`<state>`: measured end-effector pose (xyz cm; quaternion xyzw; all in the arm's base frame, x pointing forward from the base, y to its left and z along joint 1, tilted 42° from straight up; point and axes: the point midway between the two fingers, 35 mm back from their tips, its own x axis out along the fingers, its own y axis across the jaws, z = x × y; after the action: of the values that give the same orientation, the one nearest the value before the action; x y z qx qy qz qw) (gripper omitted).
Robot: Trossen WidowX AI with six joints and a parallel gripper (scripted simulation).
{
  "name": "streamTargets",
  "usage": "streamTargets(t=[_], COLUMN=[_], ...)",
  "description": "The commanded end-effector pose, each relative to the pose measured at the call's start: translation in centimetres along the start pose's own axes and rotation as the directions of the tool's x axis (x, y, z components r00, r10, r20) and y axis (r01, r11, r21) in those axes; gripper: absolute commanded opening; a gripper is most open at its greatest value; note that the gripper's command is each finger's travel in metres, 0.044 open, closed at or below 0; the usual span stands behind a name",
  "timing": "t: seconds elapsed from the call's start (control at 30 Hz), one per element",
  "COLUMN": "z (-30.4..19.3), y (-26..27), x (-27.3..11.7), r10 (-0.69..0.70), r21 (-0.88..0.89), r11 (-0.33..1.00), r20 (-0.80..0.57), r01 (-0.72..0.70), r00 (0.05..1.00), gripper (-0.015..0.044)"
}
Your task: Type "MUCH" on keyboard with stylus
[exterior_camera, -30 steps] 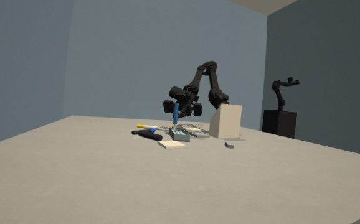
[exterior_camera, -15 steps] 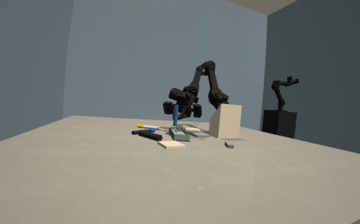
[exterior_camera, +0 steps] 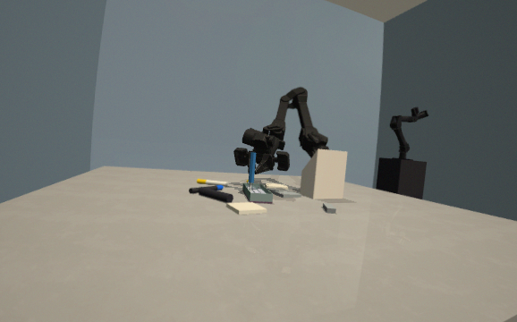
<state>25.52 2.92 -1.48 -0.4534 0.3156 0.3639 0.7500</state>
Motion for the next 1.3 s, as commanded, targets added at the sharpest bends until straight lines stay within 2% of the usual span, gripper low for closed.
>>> streamTargets(t=[0.0, 0.53, 0.97, 1.27], z=[-0.2, -0.2, 3.0, 3.0], y=[0.2, 0.2, 0.1, 0.3], x=[0.2, 0.2, -1.6, -1.4], r10=[0.01, 0.01, 0.01, 0.017], r21=[0.0, 0.0, 0.0, -0.003], r11=[1.0, 1.0, 1.0, 1.0], r20=[0.002, 0.002, 0.004, 0.008], r01=[-0.01, -0.01, -0.01, -0.017], r00=[1.0, 1.0, 1.0, 1.0], gripper=[0.0081, 0.0081, 0.0081, 0.007])
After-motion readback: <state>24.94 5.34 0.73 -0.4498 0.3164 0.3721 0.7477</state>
